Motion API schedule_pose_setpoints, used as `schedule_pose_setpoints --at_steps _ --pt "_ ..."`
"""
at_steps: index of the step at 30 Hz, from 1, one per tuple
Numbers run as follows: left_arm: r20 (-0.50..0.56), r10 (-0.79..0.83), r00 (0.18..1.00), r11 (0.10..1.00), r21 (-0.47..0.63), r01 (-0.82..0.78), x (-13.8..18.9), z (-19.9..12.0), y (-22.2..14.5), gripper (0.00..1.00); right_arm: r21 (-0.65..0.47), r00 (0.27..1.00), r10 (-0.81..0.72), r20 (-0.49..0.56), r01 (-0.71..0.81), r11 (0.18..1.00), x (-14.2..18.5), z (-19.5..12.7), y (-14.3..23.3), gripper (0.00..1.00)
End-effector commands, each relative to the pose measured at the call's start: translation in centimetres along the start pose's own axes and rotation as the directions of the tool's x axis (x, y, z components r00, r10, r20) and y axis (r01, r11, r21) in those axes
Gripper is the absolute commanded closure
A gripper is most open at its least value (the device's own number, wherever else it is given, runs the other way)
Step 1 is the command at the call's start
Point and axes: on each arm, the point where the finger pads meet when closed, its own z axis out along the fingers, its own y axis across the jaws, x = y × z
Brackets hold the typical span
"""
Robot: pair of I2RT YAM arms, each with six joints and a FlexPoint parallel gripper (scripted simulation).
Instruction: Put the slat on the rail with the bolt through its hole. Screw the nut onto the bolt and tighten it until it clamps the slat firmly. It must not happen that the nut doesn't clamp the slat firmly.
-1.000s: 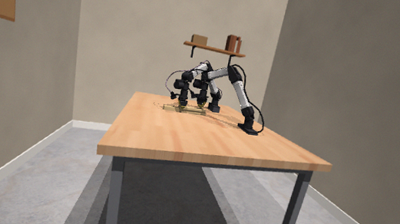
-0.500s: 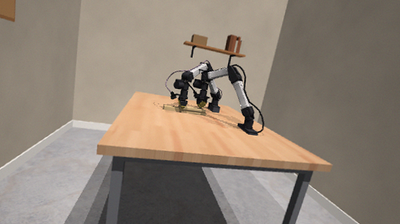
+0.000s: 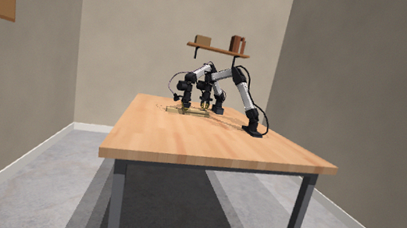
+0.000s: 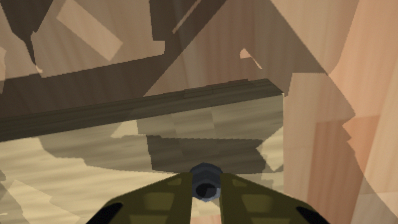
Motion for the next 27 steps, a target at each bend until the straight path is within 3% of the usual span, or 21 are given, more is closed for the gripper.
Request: schedule_pose_setpoints --at_steps 1,10,12,24,27 --pt "-0.012 0.203 0.979 0.979 0.011 -0.203 -0.03 0.33 0.11 0.86 -0.009 1.0 0.001 0.013 -0.001 1.0 -0.28 -0.53 0.13 0.33" --pt "-0.009 0.533 0.846 0.846 0.015 -0.533 -0.02 0.33 0.12 0.86 -0.009 1.0 0.001 0.013 -0.001 1.0 -0.28 -0.53 0.13 0.33" --pt "-0.009 0.533 0.846 0.846 0.015 -0.533 -0.02 0.33 0.12 0.86 -0.009 1.0 0.001 0.013 -0.001 1.0 -0.28 -0.53 0.13 0.33" --pt "-0.002 0.858 0.514 0.514 0.018 -0.858 -0.01 0.34 0.12 0.86 -0.009 1.0 0.001 0.013 -0.001 1.0 -0.28 -0.53 0.13 0.33" --pt "-0.001 0.871 0.491 0.491 0.018 -0.871 -0.01 0.34 0.12 0.86 -0.009 1.0 0.001 0.013 -0.001 1.0 -0.28 -0.53 0.13 0.33"
